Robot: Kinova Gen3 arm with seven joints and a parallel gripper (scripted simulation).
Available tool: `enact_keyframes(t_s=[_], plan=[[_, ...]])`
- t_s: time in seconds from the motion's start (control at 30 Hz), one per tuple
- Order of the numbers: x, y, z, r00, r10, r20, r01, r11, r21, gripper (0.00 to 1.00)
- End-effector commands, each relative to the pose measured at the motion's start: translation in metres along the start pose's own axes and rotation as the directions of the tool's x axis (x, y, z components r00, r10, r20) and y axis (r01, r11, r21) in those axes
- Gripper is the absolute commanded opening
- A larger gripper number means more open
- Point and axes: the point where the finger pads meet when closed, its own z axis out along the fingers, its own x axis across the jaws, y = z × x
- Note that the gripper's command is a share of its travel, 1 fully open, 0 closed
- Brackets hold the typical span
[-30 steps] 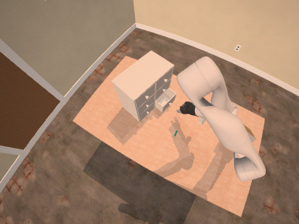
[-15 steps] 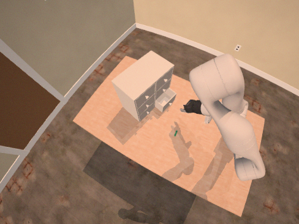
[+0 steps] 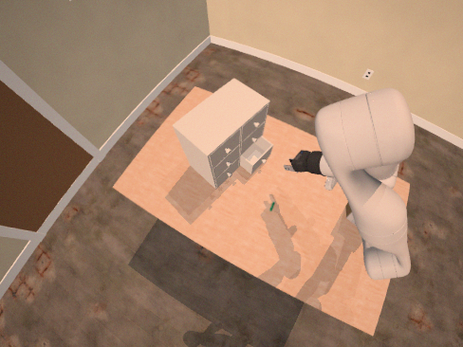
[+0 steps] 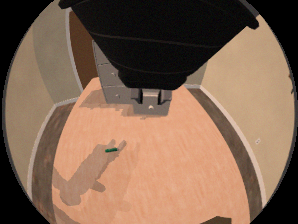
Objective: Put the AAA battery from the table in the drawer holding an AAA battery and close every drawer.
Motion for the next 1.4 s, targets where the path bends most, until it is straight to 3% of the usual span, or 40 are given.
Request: enact_keyframes(t_s=[0.0,0.7,1.0,1.37], plan=[[-0.001,0.007,-0.006,1.000,-0.006,0.006,0.006,1.000,-0.014,0.67],[-0.001,0.009,-0.012,1.000,-0.005,0.005,0.005,1.000,0.008,0.67],[0.000,0.010,-0.022,1.000,-0.004,0.007,0.004,0.998,0.070,0.67],[0.000,0.015,-0.048,1.000,-0.001,0.014,-0.002,0.970,0.242,0.67]])
